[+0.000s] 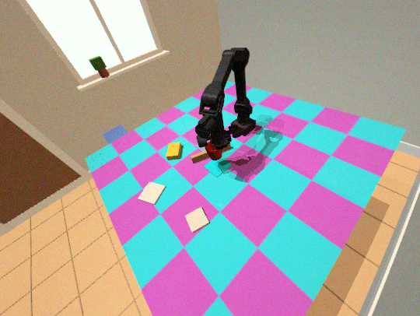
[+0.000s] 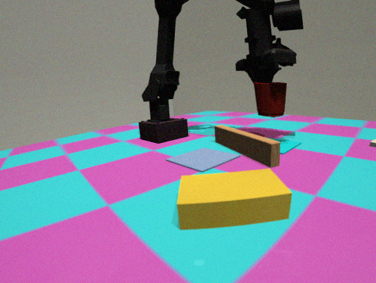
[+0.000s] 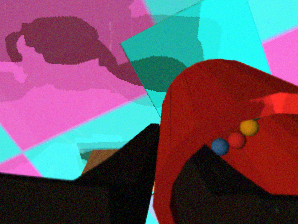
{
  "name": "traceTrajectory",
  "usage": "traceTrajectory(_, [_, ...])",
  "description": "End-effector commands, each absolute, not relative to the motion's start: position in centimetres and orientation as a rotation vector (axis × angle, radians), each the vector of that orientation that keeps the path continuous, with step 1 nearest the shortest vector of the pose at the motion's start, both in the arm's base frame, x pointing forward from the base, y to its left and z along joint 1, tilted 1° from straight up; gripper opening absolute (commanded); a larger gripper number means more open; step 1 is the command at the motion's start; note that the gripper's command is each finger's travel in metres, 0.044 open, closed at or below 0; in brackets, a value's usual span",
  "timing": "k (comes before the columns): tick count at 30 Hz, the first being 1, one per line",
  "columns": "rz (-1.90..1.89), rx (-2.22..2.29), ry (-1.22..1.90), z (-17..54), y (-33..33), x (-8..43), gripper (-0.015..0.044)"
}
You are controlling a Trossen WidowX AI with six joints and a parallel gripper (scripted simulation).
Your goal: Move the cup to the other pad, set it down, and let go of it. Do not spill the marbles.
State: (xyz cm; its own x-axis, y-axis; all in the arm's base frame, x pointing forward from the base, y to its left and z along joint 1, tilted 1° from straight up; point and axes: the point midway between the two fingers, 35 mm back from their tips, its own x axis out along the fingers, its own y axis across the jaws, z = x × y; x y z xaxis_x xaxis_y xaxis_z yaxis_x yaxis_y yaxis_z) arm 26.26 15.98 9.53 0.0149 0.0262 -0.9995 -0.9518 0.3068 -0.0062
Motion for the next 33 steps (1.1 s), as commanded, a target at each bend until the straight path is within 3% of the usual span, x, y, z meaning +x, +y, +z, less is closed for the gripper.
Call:
traceTrajectory(1, [0.983, -0.953, 1.311, 9.2, 16.2, 26.3, 0.0])
traceTrajectory(33, [0.983, -0.953, 1.312, 4.3, 16.4, 26.4, 0.0])
